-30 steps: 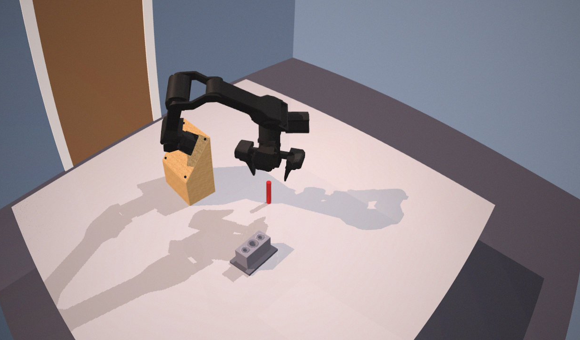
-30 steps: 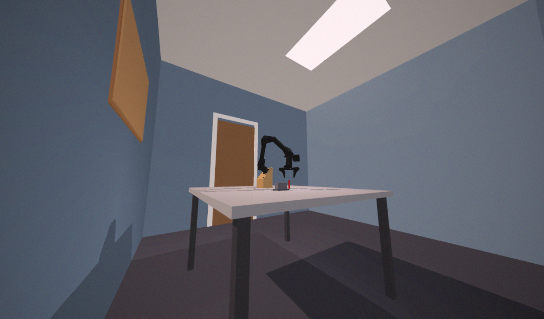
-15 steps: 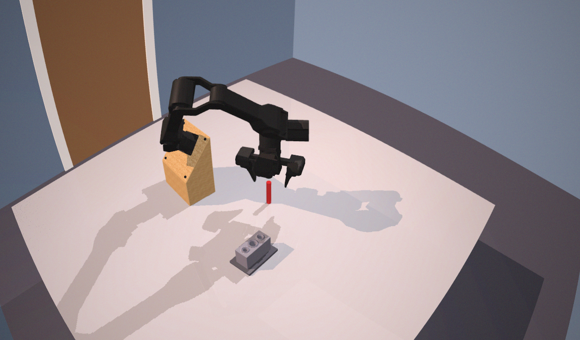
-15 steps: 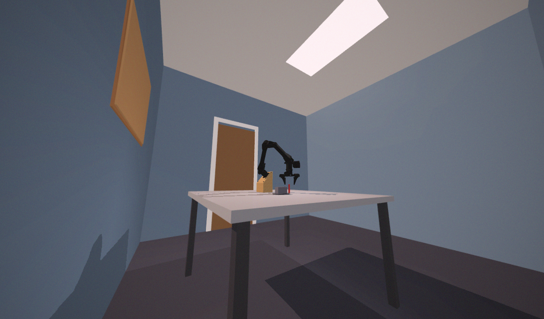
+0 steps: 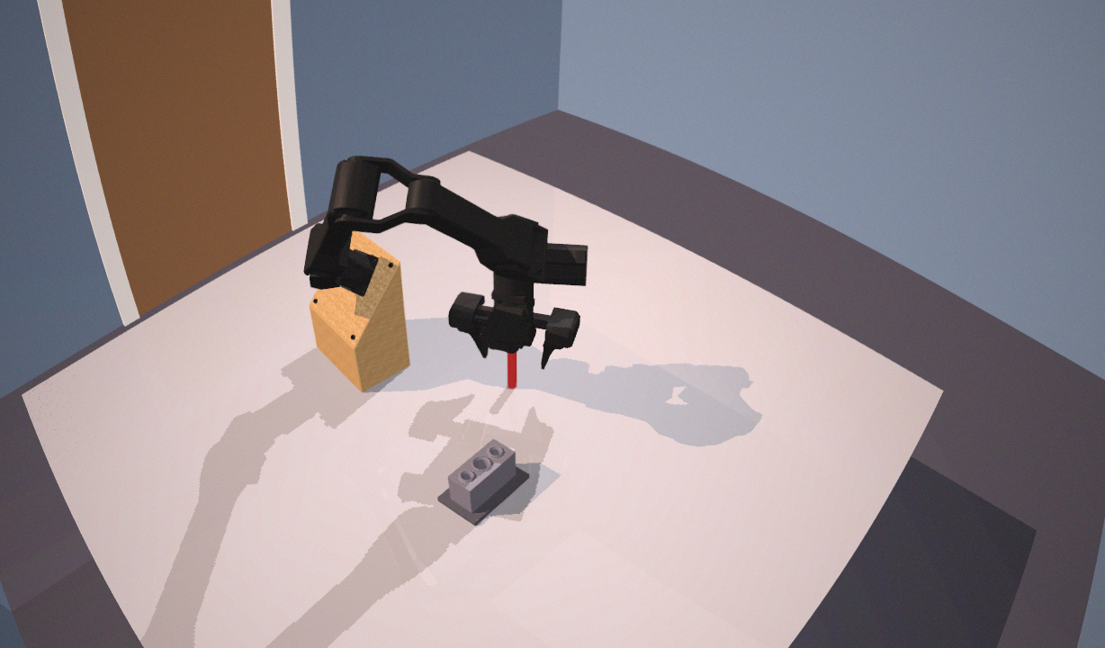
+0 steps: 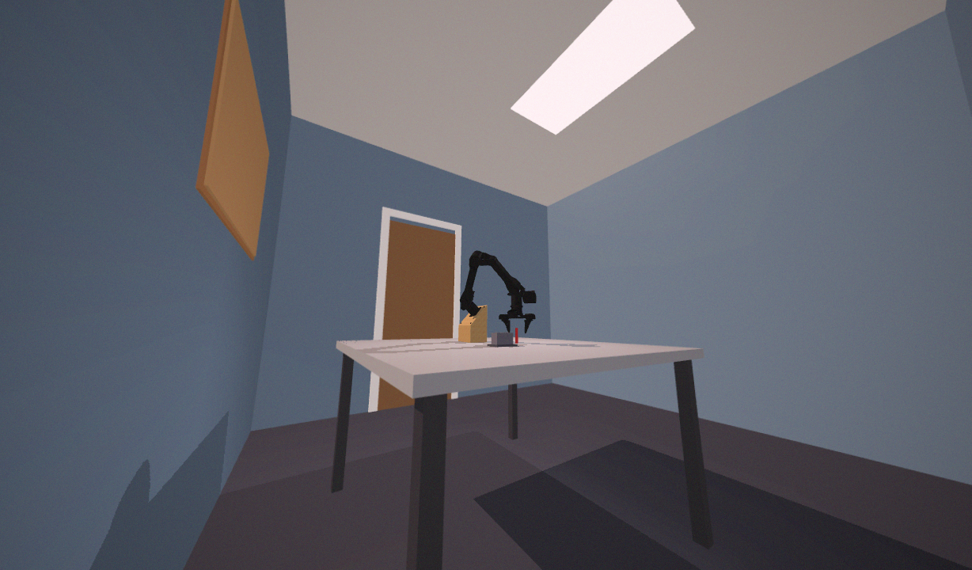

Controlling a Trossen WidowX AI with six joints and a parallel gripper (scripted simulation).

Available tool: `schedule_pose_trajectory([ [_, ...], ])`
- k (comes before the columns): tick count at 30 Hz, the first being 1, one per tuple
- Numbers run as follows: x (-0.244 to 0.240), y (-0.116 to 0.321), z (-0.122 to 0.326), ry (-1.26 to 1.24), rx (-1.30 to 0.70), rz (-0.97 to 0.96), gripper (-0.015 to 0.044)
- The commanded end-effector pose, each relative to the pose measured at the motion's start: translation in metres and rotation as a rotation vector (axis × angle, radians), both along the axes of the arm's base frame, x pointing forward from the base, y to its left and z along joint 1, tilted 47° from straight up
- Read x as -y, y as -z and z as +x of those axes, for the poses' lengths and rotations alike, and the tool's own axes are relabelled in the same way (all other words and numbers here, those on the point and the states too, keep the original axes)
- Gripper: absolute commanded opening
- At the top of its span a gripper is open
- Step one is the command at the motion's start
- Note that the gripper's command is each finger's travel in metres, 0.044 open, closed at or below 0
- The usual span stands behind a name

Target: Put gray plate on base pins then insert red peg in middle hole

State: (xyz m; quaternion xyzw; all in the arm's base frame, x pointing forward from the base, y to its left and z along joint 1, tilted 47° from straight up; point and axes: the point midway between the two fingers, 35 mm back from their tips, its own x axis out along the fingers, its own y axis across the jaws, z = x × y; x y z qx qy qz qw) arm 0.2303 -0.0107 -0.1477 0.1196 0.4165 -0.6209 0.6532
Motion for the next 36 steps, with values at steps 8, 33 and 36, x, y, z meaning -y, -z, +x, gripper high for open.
schedule_pose_trajectory([
  [8,0.0082,0.0069,-0.0048,-0.004,-0.012,-0.009,0.0335],
  [33,0.0060,0.0053,-0.0038,-0.005,-0.011,-0.008,0.0000],
  [36,0.0007,0.0012,-0.0017,-0.005,-0.011,-0.007,0.0000],
])
